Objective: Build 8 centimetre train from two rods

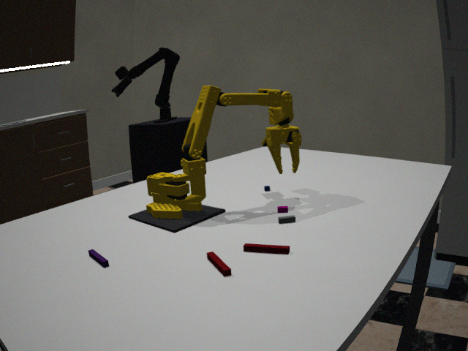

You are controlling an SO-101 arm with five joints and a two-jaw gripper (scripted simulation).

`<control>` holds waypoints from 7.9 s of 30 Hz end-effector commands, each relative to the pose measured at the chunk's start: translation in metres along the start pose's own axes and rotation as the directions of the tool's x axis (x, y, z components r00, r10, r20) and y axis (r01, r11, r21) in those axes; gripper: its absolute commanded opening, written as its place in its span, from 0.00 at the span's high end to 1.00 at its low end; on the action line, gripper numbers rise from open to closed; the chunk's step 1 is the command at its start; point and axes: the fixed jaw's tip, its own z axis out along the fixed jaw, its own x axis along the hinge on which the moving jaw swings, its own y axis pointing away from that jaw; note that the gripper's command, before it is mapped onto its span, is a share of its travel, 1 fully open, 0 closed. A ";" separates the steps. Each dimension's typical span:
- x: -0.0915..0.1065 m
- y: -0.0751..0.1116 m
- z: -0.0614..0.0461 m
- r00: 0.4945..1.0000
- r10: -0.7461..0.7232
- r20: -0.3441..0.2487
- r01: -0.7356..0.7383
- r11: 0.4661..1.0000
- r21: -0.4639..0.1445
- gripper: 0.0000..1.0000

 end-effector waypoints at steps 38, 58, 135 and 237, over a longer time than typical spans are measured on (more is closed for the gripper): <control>0.263 0.155 0.005 0.997 -0.071 -0.002 0.071 0.997 0.008 0.82; 0.278 0.225 0.007 0.996 -0.086 -0.007 0.086 0.996 0.007 0.81; 0.279 0.232 0.041 0.996 -0.088 0.014 0.088 0.996 0.009 0.81; 0.276 0.232 0.058 0.996 -0.088 0.029 0.088 0.996 0.010 1.00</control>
